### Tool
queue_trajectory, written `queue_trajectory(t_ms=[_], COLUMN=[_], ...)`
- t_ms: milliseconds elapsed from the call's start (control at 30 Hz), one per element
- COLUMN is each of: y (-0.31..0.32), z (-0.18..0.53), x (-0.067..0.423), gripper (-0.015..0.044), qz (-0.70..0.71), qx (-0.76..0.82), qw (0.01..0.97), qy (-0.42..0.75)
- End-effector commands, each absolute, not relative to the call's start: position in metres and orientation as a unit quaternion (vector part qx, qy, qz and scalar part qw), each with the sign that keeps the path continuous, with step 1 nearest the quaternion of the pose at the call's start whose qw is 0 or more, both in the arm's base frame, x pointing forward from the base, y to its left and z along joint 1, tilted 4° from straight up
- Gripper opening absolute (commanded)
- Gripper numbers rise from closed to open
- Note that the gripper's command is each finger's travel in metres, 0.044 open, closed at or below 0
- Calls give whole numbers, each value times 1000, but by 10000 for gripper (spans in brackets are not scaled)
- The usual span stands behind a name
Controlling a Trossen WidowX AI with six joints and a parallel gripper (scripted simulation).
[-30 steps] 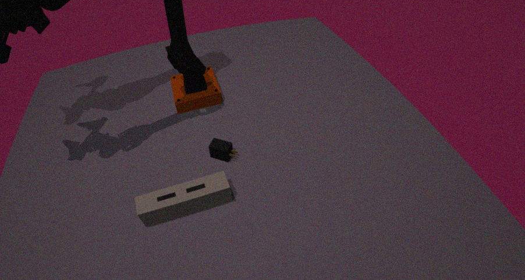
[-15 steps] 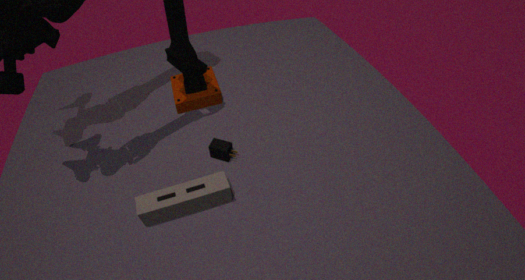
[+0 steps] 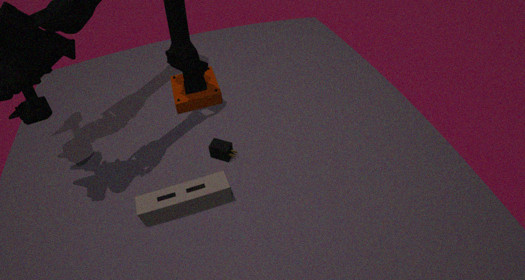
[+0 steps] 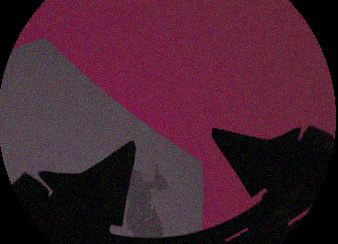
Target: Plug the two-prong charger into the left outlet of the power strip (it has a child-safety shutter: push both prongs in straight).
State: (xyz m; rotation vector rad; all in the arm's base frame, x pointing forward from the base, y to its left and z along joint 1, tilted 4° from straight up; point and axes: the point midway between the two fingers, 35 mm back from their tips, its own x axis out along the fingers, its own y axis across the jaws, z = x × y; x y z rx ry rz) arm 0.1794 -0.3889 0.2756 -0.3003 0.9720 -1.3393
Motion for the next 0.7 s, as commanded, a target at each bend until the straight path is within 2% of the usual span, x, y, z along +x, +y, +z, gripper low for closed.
queue_trajectory(t_ms=[0, 667], y=[-375, -289], z=[262, 210], x=[199, 273], gripper=[440, 440], qz=[-553, -369], qx=[-143, -196], qw=[686, 747], qy=[450, 517])
